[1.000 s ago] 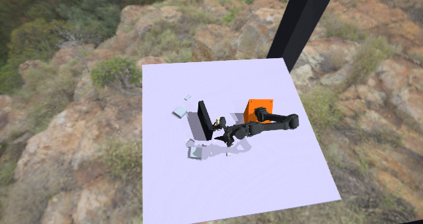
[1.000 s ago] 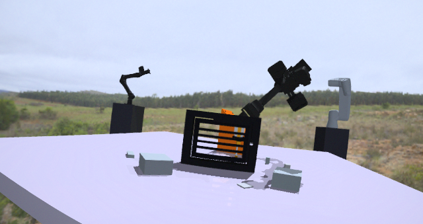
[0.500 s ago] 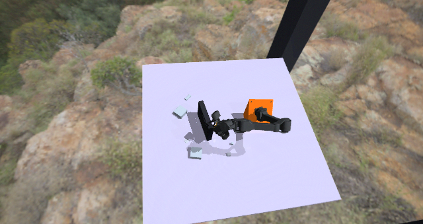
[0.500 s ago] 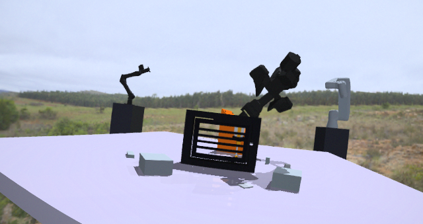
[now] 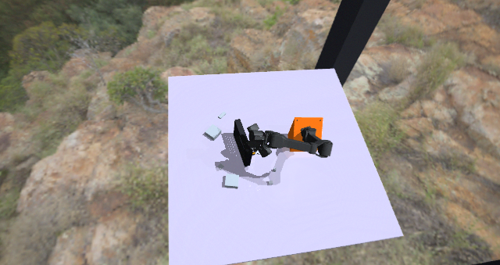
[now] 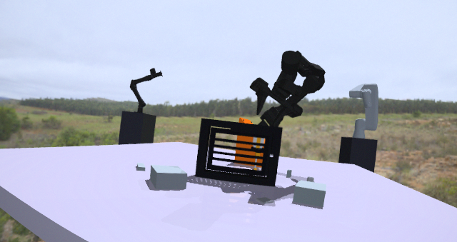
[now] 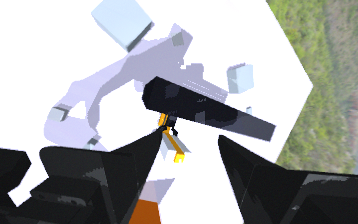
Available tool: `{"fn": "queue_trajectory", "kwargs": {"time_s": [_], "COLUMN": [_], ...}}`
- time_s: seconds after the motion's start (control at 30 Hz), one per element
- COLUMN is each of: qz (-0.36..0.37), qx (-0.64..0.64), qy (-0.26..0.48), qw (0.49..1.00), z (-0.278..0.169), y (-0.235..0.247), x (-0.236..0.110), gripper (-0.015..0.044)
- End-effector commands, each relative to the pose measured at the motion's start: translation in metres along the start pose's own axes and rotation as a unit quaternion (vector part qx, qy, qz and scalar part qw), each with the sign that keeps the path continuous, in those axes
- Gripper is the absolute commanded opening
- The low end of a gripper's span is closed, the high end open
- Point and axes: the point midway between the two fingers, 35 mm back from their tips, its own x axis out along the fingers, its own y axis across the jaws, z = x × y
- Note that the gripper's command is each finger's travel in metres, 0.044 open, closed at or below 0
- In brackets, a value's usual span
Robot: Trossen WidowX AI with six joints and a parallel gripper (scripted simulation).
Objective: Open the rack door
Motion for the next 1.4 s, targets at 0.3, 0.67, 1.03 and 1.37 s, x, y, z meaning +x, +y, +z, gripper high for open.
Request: {"fn": "queue_trajectory", "kwargs": {"time_s": [0.3, 0.67, 1.03, 1.37], "qz": [0.140, 0.207, 0.206, 0.206], "qx": [0.096, 0.151, 0.151, 0.151], "qy": [0.082, 0.100, 0.100, 0.099], "qw": [0.982, 0.961, 0.962, 0.962], "z": [-0.030, -0.038, -0.039, -0.040], "y": [-0.010, -0.014, -0.009, -0.003], "x": [0.004, 0.000, 0.013, 0.028], "gripper": [0.0292, 0.0292, 0.0292, 0.0292]}}
